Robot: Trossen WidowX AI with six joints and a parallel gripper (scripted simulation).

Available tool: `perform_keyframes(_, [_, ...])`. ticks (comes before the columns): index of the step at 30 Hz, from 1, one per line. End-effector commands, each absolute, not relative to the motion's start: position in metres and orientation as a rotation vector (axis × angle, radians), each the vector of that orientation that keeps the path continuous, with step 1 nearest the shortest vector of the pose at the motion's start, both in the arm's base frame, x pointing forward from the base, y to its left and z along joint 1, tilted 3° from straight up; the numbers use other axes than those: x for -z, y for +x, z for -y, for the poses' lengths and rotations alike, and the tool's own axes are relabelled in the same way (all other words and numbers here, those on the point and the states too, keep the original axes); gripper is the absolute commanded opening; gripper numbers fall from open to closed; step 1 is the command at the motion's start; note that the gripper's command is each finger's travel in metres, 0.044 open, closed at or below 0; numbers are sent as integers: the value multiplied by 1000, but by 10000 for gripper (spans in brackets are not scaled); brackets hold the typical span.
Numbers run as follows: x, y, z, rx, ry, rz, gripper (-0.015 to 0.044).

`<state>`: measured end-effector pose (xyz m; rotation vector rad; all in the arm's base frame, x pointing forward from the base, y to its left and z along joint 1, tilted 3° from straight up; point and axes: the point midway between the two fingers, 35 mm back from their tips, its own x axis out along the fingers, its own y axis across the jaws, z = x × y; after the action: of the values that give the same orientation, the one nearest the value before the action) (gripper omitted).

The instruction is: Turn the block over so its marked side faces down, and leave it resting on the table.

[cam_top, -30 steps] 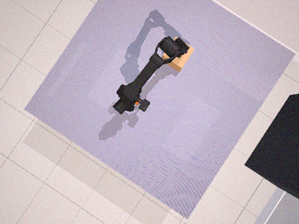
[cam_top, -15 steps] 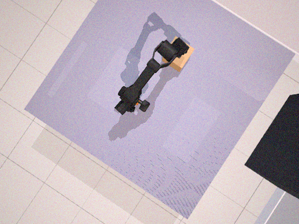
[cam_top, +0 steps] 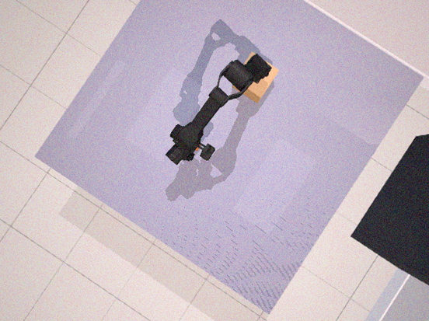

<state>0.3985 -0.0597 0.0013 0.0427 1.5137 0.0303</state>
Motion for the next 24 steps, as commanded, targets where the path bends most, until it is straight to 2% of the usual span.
perform_keyframes(1, [11, 396, 59, -27, 44, -1529, 440])
perform_keyframes(12, [25, 397, 59, -27, 44, -1529, 440])
perform_keyframes(22, [25, 397, 59, -27, 44, -1529, 177])
perform_keyframes(24, [25, 397, 59, -27, 44, -1529, 164])
